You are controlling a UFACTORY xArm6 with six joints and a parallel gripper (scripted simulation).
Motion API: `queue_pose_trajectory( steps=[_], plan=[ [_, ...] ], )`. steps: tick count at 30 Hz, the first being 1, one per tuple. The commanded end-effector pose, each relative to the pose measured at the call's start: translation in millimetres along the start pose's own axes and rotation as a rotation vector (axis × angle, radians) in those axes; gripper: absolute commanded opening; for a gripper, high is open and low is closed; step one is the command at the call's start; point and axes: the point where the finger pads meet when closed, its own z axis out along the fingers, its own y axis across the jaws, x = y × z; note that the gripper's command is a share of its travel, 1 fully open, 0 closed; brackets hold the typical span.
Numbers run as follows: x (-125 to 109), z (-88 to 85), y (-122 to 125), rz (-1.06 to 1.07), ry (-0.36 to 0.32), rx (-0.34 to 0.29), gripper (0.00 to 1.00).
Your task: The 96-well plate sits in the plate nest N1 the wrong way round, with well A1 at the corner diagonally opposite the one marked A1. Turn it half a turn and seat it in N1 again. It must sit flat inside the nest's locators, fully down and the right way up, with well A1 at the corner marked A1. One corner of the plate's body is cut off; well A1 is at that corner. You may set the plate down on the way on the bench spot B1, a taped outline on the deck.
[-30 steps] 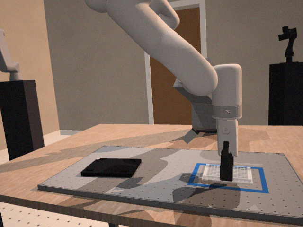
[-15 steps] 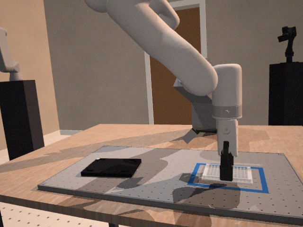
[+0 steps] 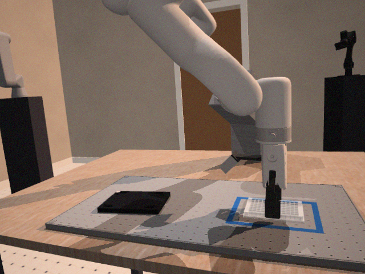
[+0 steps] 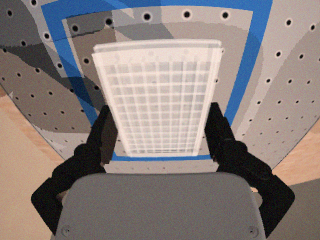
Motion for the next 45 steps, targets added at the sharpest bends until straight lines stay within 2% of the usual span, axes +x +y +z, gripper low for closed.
queue_pose_trajectory(
  steps=[1, 19, 45],
  plan=[
    [-0.6, -0.7, -0.8, 0.000, -0.002, 0.001, 0.00],
    [-0.6, -0.7, -0.8, 0.000, -0.002, 0.001, 0.00],
    [-0.6, -16.8, -0.8, 0.000, -0.002, 0.002, 0.00]
  ],
)
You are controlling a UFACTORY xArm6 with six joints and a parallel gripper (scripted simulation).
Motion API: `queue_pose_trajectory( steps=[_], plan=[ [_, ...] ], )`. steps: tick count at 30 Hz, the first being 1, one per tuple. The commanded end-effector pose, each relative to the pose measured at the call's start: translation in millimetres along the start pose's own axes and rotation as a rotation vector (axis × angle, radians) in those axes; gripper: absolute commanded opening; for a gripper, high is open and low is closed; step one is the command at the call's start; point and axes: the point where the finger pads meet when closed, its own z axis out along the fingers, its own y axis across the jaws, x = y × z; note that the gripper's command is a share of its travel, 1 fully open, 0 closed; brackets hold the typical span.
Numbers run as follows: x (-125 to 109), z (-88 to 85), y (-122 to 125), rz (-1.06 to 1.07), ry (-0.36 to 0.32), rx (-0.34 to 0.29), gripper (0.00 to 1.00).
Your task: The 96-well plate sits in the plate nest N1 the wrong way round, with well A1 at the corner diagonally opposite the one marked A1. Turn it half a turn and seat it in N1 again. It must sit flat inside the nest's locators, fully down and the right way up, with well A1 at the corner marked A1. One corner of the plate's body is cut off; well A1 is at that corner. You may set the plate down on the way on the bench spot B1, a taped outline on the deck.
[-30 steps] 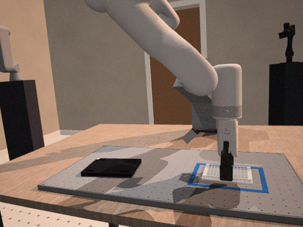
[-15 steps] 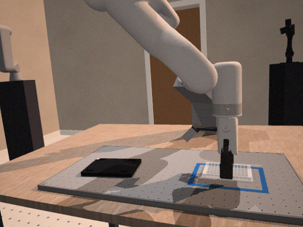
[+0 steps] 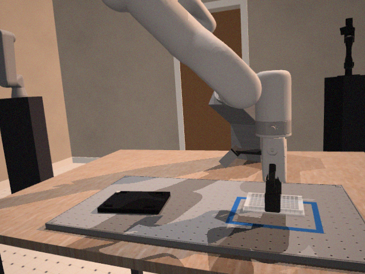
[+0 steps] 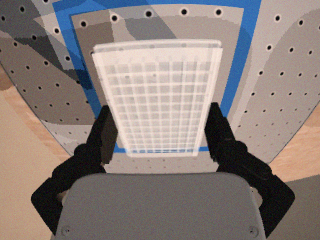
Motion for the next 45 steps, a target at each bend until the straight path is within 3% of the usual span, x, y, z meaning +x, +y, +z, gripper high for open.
queue_pose_trajectory(
  steps=[1, 20, 45],
  plan=[
    [-0.6, -3.5, -0.8, 0.000, -0.002, 0.001, 0.00],
    [-0.6, -11.8, -0.8, 0.000, -0.002, 0.001, 0.00],
    [-0.6, -50.1, -0.8, 0.001, -0.002, 0.001, 0.00]
  ],
)
